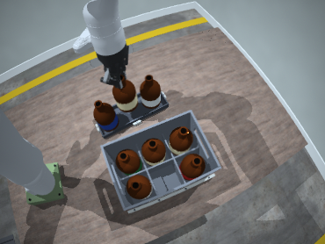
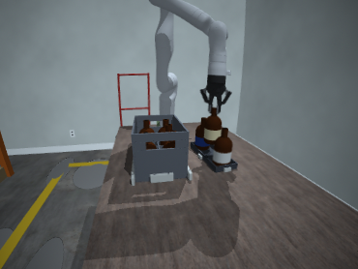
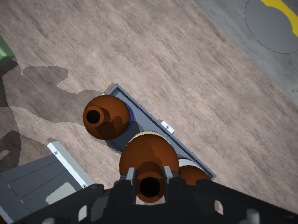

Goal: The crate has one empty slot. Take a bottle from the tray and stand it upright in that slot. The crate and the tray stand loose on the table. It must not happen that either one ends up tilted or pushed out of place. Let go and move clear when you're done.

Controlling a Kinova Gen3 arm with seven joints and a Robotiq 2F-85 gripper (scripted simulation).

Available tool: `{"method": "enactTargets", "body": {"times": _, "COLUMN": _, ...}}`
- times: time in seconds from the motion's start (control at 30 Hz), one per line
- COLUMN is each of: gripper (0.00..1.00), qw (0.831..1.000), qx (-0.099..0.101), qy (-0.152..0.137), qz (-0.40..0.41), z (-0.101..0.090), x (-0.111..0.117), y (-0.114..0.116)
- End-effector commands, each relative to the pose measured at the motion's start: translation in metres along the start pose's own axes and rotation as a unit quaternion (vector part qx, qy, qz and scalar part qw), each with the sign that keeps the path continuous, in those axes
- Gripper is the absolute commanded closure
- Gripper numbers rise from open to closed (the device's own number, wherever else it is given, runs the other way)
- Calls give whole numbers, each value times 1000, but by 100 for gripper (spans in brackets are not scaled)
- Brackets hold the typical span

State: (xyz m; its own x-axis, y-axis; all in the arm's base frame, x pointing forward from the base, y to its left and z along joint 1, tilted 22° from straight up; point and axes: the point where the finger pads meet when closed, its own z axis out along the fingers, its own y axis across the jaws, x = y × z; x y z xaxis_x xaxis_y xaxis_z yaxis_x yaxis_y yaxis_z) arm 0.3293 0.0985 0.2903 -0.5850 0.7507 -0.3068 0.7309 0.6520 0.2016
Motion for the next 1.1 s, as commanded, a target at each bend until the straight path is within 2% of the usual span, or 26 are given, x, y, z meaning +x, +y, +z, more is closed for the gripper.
{"method": "enactTargets", "body": {"times": 0.0, "gripper": 100, "qw": 1000, "qx": -4, "qy": 0, "qz": 0, "z": -5, "x": 0, "y": 2}}
{"method": "enactTargets", "body": {"times": 0.5, "gripper": 100, "qw": 1000, "qx": -4, "qy": 0, "qz": 0, "z": -15, "x": 0, "y": 2}}
{"method": "enactTargets", "body": {"times": 1.07, "gripper": 100, "qw": 1000, "qx": -4, "qy": 0, "qz": 0, "z": -16, "x": 0, "y": 2}}
